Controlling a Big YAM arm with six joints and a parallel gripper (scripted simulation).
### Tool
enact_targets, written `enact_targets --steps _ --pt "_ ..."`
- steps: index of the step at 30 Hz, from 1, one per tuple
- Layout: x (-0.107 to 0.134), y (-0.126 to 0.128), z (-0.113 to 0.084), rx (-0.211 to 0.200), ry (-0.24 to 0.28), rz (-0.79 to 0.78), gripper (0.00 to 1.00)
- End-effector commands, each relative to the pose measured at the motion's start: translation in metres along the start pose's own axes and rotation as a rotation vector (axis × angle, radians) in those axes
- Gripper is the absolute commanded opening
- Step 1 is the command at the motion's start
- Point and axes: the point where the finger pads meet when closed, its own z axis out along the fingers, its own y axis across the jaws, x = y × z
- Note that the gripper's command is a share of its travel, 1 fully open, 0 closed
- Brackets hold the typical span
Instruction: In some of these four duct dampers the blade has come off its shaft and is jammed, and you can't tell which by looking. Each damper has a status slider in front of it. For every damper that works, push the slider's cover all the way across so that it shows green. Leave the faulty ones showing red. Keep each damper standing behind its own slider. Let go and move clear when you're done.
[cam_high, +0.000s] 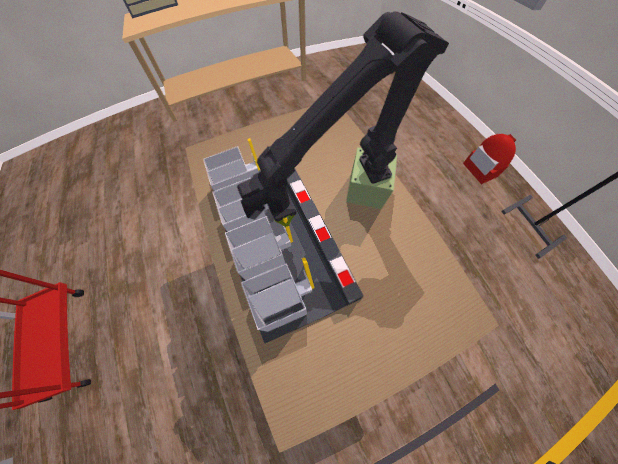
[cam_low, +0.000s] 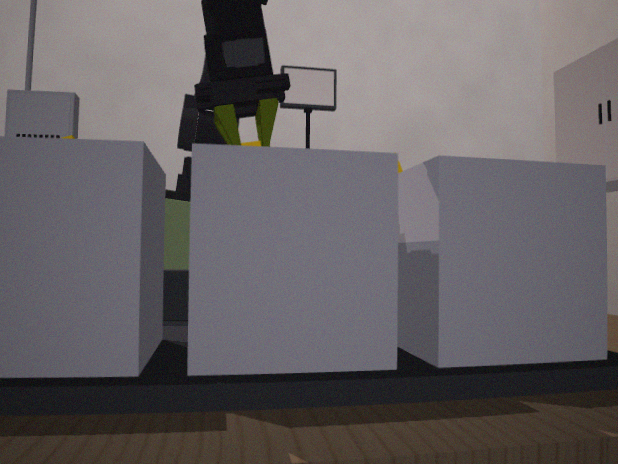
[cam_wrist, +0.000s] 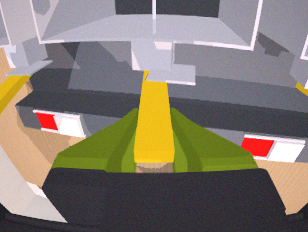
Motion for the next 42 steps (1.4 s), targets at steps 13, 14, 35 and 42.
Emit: enact_targets --steps 13,14,35,42 --pt "0.0 -0.017 0.006 -0.105 -0.004 0.002 0.17" --pt "0.0 -0.018 0.006 -0.114 -0.004 0.002 0.17" --pt "0.001 -0.028 0.007 -0.224 0.001 0.005 0.17" --pt "0.001 -0.027 0.007 -0.234 0.004 0.001 0.17"
